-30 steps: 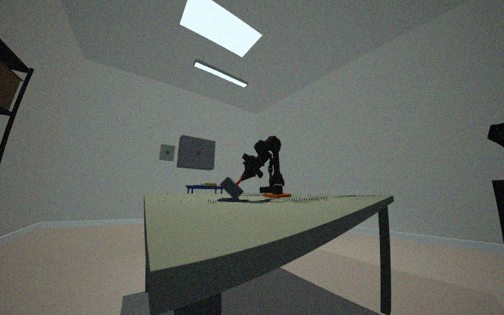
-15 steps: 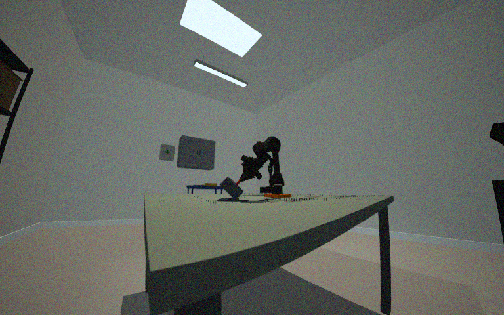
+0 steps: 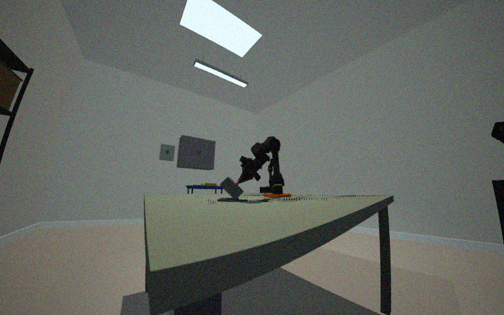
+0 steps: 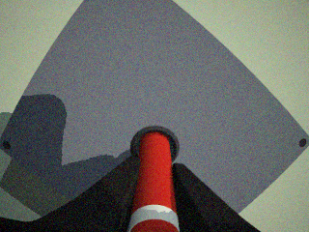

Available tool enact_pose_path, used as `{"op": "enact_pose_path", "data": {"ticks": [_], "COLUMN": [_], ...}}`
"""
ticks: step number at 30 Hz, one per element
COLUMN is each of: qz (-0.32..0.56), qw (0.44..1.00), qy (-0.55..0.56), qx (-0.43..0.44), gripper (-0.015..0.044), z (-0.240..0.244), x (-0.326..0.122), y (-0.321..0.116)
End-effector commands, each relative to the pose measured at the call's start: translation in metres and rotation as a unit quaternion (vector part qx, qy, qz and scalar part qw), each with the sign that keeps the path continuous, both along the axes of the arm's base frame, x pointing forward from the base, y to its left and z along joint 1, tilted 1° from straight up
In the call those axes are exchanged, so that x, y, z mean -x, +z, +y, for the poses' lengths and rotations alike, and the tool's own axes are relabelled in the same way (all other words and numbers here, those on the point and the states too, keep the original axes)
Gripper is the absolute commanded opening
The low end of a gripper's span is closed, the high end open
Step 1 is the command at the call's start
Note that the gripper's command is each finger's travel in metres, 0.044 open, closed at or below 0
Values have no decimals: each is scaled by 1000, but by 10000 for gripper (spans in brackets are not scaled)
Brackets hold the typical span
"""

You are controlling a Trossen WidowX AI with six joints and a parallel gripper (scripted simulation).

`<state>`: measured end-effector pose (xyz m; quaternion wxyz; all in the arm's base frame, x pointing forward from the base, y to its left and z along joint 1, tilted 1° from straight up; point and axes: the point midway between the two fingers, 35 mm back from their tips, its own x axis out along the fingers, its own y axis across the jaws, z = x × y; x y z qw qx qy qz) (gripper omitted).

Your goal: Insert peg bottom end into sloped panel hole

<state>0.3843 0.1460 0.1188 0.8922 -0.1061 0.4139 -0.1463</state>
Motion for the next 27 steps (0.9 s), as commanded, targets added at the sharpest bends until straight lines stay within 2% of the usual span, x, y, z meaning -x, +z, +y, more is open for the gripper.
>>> {"op": "enact_pose_path", "data": {"ticks": [1, 15, 27], "qz": [1, 0, 0], "qw": [1000, 1000, 1000], "qy": [3, 0, 0], "qx": [0, 0, 0], "gripper": [0, 0, 315], "z": [0, -1, -1], "x": [-1, -1, -1], "y": [-1, -1, -1]}}
